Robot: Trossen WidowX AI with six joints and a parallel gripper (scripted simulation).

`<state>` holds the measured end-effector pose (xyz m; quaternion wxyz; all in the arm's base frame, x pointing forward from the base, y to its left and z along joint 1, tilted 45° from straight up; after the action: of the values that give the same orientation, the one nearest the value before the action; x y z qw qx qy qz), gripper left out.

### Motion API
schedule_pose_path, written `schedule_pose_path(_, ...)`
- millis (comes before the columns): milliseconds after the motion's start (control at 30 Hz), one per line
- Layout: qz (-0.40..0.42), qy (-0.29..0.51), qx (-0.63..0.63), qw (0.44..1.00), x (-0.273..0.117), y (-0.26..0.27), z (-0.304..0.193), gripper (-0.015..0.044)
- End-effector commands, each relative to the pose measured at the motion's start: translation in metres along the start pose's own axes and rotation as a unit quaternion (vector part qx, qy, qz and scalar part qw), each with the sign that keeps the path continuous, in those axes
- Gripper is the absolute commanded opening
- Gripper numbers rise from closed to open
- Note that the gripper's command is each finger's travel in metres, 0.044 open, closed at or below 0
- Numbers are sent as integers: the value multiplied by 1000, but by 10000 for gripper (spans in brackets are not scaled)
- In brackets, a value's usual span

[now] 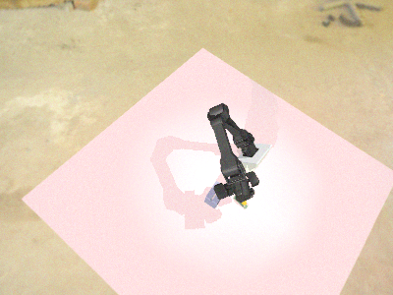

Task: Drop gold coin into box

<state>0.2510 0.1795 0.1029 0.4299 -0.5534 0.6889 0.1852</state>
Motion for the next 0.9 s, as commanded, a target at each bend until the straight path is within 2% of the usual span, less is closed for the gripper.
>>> schedule_pose_path(0, -35, 45, -173, 983, -4, 46, 30, 161)
schedule_pose_path(300, -41, 54, -202, 977, -3, 57, 36, 161)
schedule_pose_path(467, -41, 54, -202, 977, 30, 54, 33, 161)
schedule_pose_path(867, -41, 54, -202, 977, 47, 52, 31, 161)
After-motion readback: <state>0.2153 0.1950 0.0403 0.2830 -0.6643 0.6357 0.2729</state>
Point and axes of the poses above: the point midway between the two fingers, 35 mm back from their tips, its own x axis out along the fingers, its own y axis across the jaws, z = x × y, the point moved 10 cm from there along -x, back along the fingers, and after that the axes turned 6 degrees about -x, right-handed, at the moved point
